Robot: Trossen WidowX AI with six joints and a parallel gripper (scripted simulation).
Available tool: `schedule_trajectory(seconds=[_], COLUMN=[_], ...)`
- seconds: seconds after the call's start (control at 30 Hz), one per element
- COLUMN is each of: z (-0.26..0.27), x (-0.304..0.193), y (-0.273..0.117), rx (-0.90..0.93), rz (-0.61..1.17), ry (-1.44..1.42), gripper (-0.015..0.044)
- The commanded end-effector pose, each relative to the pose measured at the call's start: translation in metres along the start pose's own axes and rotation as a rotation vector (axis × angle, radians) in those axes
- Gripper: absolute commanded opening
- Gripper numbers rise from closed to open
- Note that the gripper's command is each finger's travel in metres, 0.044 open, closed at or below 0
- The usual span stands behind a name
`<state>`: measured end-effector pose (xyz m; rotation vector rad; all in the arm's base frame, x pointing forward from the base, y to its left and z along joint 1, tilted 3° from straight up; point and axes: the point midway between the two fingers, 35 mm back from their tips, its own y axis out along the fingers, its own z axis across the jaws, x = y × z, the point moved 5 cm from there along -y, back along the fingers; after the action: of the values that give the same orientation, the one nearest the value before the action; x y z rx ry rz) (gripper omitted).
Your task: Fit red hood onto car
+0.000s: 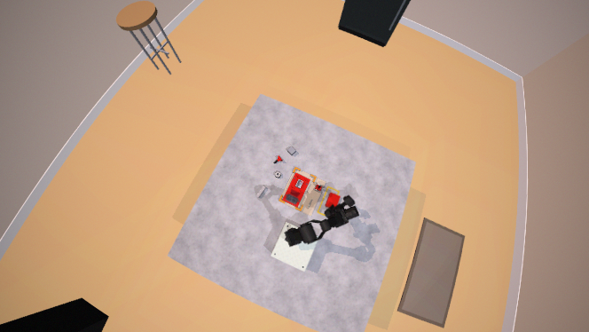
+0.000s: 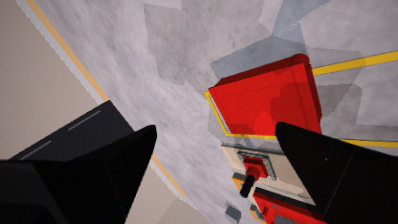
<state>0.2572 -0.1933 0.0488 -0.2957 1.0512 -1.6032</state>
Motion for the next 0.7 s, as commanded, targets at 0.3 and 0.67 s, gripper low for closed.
schedule_trajectory(seconds=[0.3,0.67], z=[0.024,0.034], x=[-0.027,-0.044], y=[0.025,0.022], rx=[-0.513,-0.687], rz=[0.138,0.382], ry=[-1.315,-1.866], gripper=[0.0440,0.0440])
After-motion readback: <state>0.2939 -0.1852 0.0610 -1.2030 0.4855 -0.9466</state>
